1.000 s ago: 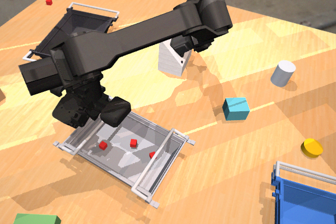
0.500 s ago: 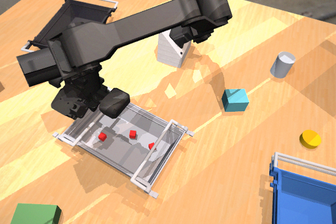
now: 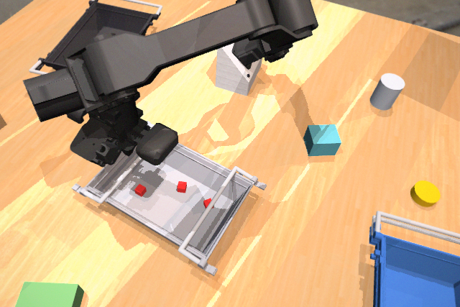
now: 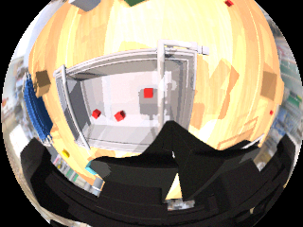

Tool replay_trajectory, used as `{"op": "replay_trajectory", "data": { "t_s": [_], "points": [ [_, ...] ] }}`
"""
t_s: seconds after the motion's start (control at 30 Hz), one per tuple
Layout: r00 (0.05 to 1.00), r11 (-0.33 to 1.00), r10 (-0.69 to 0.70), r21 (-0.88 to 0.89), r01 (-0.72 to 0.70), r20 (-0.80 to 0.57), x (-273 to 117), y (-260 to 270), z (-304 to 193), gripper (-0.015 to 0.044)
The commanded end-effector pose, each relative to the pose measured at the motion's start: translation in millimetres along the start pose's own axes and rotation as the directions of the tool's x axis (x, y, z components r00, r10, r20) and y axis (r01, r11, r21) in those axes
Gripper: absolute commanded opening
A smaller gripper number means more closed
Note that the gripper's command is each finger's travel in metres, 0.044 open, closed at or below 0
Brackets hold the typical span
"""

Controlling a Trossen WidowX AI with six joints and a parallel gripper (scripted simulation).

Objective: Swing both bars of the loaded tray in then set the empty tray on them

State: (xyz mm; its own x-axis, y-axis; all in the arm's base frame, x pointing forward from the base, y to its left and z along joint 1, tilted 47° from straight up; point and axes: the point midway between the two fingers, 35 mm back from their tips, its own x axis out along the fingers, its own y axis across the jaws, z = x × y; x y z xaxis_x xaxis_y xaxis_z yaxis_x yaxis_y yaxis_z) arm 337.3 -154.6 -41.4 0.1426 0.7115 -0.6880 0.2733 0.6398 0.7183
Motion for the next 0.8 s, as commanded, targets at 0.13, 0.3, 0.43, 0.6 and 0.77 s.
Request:
{"op": "replay_trajectory", "data": {
  "t_s": [0.13, 0.3, 0.43, 0.6, 0.77],
  "points": [
    [1.000, 1.000, 0.000, 0.000, 0.000, 0.000, 0.0, 0.0, 0.0, 0.0000],
    [1.000, 1.000, 0.000, 0.000, 0.000, 0.000, 0.0, 0.0, 0.0, 0.0000],
    [1.000, 1.000, 0.000, 0.000, 0.000, 0.000, 0.0, 0.0, 0.0, 0.0000],
    [1.000, 1.000, 0.000, 0.000, 0.000, 0.000, 0.0, 0.0, 0.0, 0.0131],
    [1.000, 1.000, 0.001, 0.022, -0.001, 0.005, -19.2, -0.8, 1.9, 0.0263]
  ]
}}
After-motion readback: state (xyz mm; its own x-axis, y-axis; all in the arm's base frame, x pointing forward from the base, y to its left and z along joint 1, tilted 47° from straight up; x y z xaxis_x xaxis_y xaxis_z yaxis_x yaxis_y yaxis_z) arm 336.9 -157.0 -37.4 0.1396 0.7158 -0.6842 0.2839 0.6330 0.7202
